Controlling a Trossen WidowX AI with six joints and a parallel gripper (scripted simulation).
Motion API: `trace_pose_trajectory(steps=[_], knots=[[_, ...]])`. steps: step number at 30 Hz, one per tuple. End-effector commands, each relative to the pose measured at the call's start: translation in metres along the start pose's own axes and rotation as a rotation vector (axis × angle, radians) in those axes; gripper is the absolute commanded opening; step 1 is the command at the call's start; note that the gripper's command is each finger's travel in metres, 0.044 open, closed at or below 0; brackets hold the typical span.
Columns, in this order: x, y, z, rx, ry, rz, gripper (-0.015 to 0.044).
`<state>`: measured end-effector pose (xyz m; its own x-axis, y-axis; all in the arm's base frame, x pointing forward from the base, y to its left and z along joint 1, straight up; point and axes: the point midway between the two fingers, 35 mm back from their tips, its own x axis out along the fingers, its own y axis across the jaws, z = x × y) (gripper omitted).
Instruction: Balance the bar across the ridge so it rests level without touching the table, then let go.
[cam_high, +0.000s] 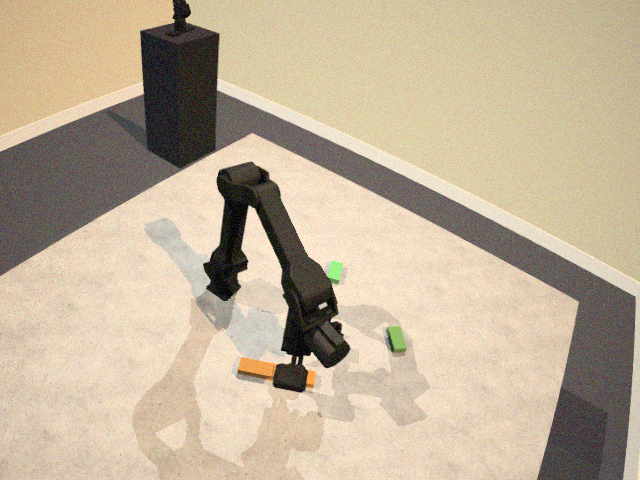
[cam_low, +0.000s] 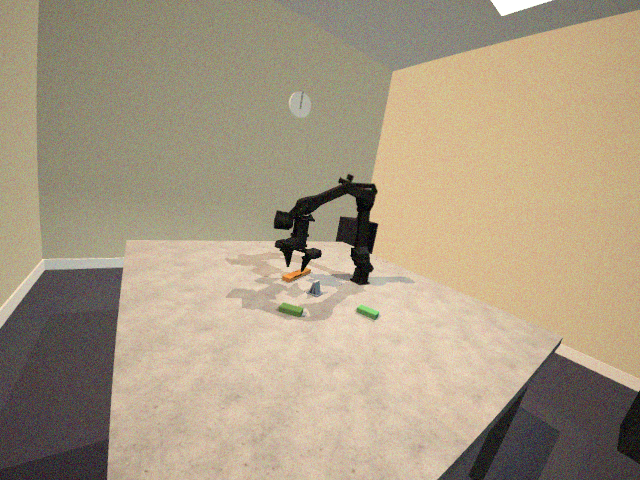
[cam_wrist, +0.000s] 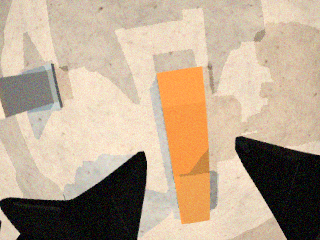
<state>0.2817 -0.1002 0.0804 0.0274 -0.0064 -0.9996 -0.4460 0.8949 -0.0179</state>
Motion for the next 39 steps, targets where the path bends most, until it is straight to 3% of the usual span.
trace_pose_trajectory(steps=[1, 32, 39], knots=[[0.006, 0.0, 0.0, -0.006, 0.0, -0.005, 0.0315], [0.032, 0.0, -0.001, -0.006, 0.0, -0.005, 0.0315], [0.031, 0.0, 0.0, 0.0, -0.002, -0.002, 0.0151]])
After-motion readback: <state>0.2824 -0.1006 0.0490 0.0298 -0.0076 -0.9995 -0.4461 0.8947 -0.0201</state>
